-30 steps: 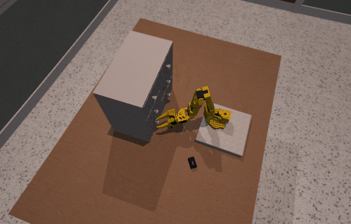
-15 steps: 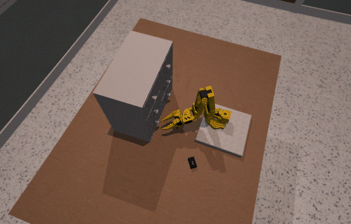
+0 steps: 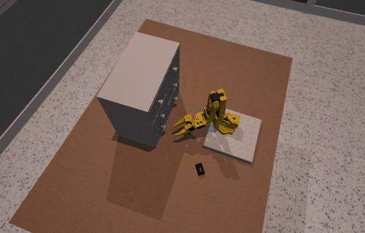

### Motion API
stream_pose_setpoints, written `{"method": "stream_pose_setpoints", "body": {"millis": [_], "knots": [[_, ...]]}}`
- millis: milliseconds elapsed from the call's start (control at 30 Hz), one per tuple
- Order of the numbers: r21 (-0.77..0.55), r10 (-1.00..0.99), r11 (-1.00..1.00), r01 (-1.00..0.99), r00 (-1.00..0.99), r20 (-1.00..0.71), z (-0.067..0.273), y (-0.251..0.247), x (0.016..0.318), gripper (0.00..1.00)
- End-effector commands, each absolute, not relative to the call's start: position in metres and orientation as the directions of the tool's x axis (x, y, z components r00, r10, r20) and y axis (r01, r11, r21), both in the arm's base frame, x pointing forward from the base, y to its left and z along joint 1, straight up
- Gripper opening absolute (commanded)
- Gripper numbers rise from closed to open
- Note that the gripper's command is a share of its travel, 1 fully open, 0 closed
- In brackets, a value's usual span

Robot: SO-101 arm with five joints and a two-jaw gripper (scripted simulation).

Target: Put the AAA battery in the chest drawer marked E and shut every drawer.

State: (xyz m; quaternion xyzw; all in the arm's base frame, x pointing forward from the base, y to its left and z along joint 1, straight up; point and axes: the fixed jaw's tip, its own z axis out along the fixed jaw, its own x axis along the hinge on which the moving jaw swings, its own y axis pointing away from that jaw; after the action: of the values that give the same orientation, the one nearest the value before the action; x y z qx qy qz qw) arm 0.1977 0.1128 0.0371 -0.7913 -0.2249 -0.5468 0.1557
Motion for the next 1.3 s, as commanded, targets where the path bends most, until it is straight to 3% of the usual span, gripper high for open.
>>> {"method": "stream_pose_setpoints", "body": {"millis": [0,1267], "knots": [[-0.01,0.174,-0.847,0.531,0.296,0.939,0.039,0.114,0.196,0.21],[-0.02,0.287,-0.848,0.529,0.491,0.823,0.044,0.124,0.208,0.21]]}}
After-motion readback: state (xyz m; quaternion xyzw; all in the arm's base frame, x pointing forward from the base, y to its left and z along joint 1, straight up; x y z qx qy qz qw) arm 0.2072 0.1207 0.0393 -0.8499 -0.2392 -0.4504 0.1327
